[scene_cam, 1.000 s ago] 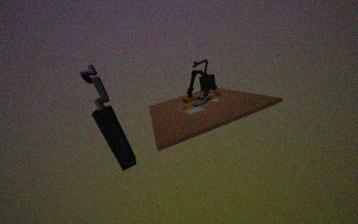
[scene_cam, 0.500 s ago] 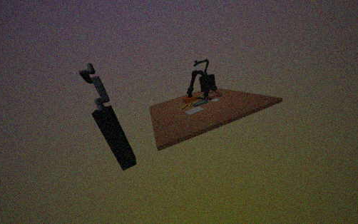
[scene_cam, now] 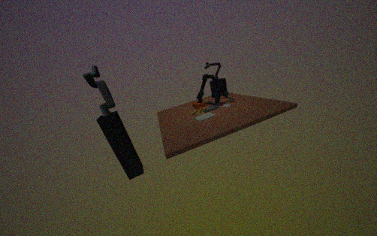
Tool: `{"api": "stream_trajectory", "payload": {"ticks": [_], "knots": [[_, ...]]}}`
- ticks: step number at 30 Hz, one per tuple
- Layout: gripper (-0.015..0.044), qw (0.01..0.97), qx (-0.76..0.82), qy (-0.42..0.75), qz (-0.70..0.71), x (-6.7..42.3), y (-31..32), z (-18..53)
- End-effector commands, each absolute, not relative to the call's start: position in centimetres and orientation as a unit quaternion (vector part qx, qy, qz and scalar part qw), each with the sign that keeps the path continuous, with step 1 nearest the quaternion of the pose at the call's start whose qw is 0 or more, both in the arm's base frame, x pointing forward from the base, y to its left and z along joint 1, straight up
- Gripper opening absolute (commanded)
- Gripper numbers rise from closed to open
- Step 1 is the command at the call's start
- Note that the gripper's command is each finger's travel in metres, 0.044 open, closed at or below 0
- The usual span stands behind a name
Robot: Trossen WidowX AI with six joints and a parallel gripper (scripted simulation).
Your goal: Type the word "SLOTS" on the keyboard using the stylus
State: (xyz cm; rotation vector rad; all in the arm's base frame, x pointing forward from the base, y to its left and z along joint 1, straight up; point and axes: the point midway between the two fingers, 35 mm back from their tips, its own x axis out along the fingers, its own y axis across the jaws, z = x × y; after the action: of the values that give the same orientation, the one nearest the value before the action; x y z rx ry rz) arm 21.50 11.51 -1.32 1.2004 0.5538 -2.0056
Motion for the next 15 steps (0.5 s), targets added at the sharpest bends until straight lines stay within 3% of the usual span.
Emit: {"api": "stream_trajectory", "payload": {"ticks": [1, 8, 12, 15], "knots": [[0.015, 0.363, 0.465, 0.213, -0.779, 21.51, 11.44, -1.72], [0.015, 0.363, 0.465, 0.213, -0.779, 21.52, 11.44, -2.06], [0.0045, 0.361, 0.465, 0.215, -0.779, 21.49, 11.51, -1.88], [0.0025, 0.361, 0.465, 0.215, -0.779, 21.49, 11.51, -1.88]]}}
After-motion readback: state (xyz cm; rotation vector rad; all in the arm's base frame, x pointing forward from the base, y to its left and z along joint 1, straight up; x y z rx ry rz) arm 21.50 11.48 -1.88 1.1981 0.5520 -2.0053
